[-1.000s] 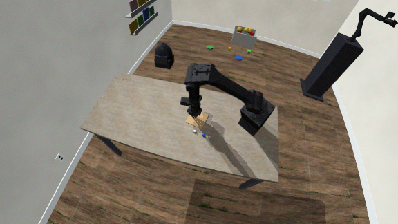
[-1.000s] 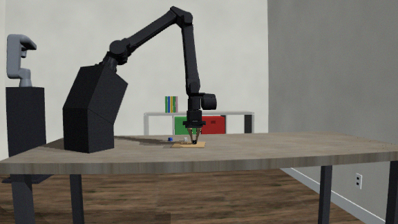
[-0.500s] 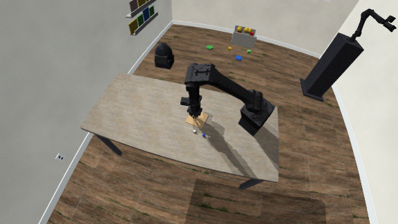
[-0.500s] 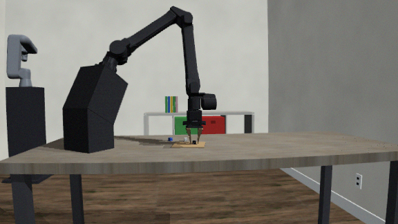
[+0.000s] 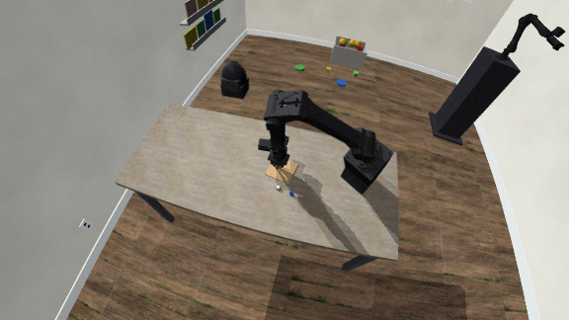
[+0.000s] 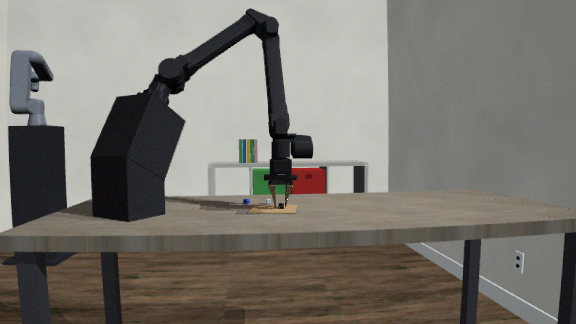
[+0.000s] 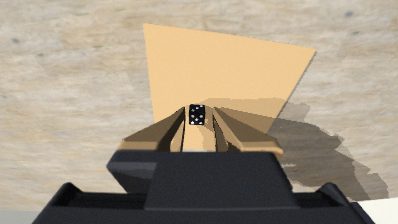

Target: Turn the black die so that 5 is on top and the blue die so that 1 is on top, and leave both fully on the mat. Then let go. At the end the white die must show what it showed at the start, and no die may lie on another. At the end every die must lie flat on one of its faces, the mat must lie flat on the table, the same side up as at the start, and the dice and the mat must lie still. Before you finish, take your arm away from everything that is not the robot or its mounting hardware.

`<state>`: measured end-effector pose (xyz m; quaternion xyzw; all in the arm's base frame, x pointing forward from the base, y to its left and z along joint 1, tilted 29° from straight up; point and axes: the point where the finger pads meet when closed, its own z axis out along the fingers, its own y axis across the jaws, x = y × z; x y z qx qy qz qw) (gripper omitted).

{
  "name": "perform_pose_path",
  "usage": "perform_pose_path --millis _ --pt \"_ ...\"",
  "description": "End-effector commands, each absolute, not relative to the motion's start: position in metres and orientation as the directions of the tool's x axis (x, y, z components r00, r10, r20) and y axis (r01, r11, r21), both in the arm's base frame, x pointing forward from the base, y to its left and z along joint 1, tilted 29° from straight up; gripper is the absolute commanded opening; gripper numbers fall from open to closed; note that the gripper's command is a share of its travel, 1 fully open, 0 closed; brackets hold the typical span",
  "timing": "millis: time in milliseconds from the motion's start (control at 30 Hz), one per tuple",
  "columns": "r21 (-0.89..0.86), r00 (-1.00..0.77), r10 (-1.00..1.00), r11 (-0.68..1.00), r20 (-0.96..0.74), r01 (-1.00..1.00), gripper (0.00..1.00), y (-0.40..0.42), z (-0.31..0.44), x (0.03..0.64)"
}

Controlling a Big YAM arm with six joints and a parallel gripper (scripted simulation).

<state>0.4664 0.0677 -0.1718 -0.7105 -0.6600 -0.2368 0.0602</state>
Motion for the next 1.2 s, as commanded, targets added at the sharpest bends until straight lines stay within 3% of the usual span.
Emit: perform_pose_path --millis 0,833,867,1167 --pt "0.25 0.023 0.91 -0.138 0.414 0.958 0.31 0.053 -0.152 0.471" --pt "0.249 0.023 0.911 -0.137 0.412 0.959 0.31 0.022 -0.085 0.447" --pt "0.252 0.022 0.911 -0.137 0.411 0.958 1.0 0.022 -0.084 0.449" --pt "0.26 0.023 0.911 -0.141 0.412 0.955 1.0 0.021 -0.083 0.453"
